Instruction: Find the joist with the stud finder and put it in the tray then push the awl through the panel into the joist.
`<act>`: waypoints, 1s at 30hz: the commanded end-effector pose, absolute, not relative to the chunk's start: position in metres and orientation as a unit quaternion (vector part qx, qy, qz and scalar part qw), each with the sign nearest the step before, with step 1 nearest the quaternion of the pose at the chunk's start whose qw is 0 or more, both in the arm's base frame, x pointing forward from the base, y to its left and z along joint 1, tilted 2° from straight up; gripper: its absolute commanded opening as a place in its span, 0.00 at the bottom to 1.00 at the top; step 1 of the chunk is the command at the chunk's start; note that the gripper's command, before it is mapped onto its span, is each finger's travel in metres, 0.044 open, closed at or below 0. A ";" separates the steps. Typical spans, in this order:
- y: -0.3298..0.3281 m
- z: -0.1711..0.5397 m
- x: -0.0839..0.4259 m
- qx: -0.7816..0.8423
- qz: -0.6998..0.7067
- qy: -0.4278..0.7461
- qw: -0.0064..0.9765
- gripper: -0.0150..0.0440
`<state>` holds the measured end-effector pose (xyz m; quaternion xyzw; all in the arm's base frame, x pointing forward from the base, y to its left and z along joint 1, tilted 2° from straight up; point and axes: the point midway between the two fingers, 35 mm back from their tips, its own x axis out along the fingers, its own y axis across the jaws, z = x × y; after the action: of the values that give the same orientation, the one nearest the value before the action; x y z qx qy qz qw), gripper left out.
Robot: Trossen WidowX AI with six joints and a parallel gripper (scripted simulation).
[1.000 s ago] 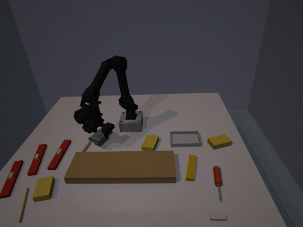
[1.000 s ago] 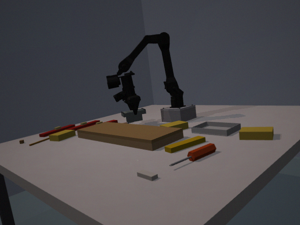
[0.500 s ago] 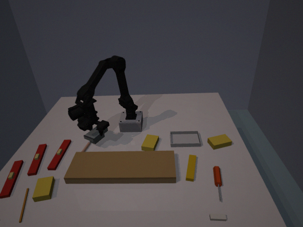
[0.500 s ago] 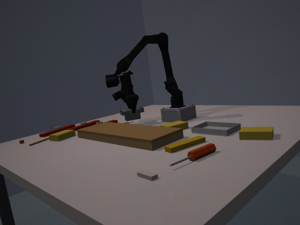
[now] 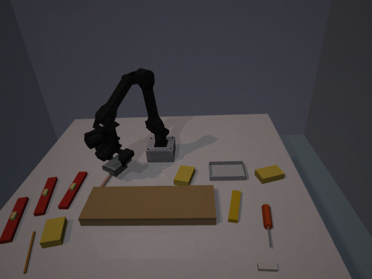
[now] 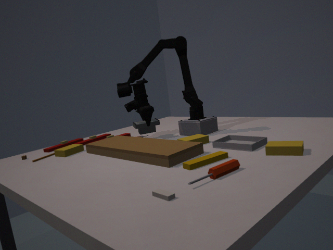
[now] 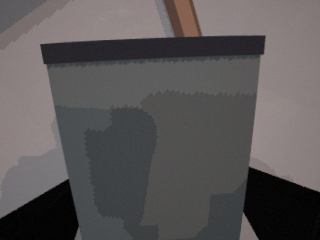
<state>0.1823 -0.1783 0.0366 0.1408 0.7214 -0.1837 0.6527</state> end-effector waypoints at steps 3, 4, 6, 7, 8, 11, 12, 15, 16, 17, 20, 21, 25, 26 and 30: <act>-0.177 0.036 0.183 0.127 -0.200 0.725 0.647 0.25; -0.176 0.036 0.183 0.124 -0.202 0.725 0.646 0.25; -0.176 0.036 0.183 0.120 -0.207 0.726 0.644 0.25; -0.176 0.035 0.183 0.118 -0.210 0.727 0.643 0.25; -0.175 0.035 0.183 0.115 -0.212 0.727 0.642 0.25; -0.174 0.035 0.184 0.109 -0.220 0.728 0.640 0.25; -0.174 0.035 0.184 0.106 -0.222 0.728 0.639 0.25; -0.173 0.035 0.184 0.099 -0.230 0.729 0.637 0.25; -0.173 0.035 0.184 0.097 -0.232 0.729 0.636 0.25; -0.173 0.035 0.184 0.095 -0.235 0.729 0.636 0.25; -0.172 0.035 0.185 0.088 -0.242 0.730 0.634 0.25; -0.172 0.035 0.185 0.085 -0.245 0.730 0.633 0.25; -0.171 0.035 0.185 0.076 -0.255 0.729 0.631 0.25; -0.170 0.035 0.186 0.073 -0.257 0.729 0.630 0.25; -0.170 0.034 0.186 0.070 -0.261 0.730 0.627 0.25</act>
<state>0.1855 -0.1699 0.0343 0.0758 0.7304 -0.2535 0.6298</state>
